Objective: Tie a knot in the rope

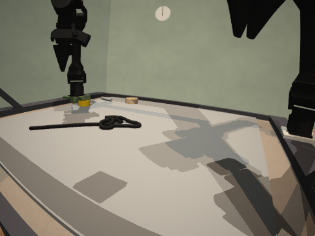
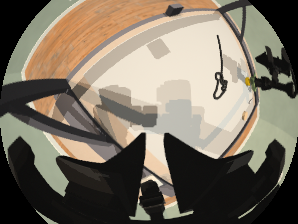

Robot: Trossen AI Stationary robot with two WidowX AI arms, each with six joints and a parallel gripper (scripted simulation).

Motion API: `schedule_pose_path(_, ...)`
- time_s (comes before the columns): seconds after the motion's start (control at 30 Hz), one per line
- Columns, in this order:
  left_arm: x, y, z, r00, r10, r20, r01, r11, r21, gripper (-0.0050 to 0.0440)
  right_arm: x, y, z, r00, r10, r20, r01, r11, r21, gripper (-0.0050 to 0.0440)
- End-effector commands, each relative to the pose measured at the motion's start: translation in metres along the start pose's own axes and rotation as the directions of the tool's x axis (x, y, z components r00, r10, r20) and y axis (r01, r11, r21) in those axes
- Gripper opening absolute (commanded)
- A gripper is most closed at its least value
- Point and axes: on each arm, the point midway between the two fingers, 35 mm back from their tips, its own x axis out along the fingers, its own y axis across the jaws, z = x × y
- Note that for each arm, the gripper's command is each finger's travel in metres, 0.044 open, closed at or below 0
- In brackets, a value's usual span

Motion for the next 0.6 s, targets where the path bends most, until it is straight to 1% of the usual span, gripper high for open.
schedule_pose_path(0.0, -0.0053, -0.0047, -0.0009, 0.999, 0.039, 0.006, -0.04, 0.982, 0.184, 0.0085, -0.0078, -0.0015, -0.0009, 1.0, 0.003, 0.024, -0.004, 1.0, 0.007, 0.0085)
schedule_pose_path(0.07, -0.0053, -0.006, -0.0011, 0.996, 0.092, 0.013, -0.092, 0.944, 0.317, 0.0085, -0.0078, -0.0015, -0.0009, 1.0, 0.003, 0.024, -0.004, 1.0, 0.007, 0.0085)
schedule_pose_path(0.17, -0.0052, -0.0068, -0.0012, 0.991, 0.133, 0.018, -0.126, 0.876, 0.465, 0.0085, -0.0078, -0.0015, -0.0009, 1.0, 0.003, 0.024, -0.004, 1.0, 0.007, 0.0085)
schedule_pose_path(0.47, -0.0052, -0.007, -0.0012, 0.99, 0.139, 0.019, -0.131, 0.866, 0.483, 0.0085, -0.0078, -0.0015, -0.0009, 1.0, 0.003, 0.024, -0.004, 1.0, 0.007, 0.0085)
schedule_pose_path(0.57, -0.0012, -0.0108, 0.0056, 0.99, 0.139, 0.019, -0.131, 0.866, 0.483, 0.0085, -0.0078, -0.0015, -0.0009, 1.0, 0.003, 0.024, -0.004, 1.0, 0.007, 0.0085)
